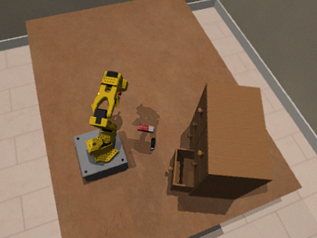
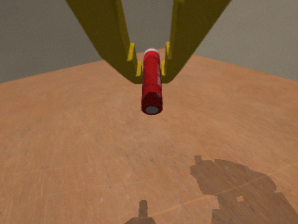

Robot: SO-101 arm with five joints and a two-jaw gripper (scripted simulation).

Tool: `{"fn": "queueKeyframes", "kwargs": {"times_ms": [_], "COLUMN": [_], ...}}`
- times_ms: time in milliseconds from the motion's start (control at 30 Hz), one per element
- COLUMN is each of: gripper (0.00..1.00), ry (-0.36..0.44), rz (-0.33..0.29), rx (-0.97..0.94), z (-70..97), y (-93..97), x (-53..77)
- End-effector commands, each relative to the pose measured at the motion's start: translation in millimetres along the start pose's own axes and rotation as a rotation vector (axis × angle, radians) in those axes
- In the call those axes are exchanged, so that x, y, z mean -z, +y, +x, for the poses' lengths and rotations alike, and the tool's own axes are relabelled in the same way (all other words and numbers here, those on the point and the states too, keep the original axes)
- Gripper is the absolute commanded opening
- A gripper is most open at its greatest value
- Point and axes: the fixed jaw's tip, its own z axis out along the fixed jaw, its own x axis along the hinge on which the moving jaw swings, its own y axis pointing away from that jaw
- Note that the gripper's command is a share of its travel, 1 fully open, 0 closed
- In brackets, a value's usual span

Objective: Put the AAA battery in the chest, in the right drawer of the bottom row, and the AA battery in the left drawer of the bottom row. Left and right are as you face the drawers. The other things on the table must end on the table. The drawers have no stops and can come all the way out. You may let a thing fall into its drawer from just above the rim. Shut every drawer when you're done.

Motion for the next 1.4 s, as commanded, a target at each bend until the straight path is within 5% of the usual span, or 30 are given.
{"fn": "queueKeyframes", "kwargs": {"times_ms": [0,300,800,1367], "gripper": [0.0,0.0,0.0,0.0], "ry": [0.072,0.181,0.181,0.187], "rz": [0.009,0.016,0.016,-0.147], "rx": [0.026,0.045,0.045,-0.313], "z": [-3.8,-12.2,-12.2,-22.2], "y": [-1.6,-1.3,-1.3,68.3], "x": [18.2,40.0,40.0,45.2]}}
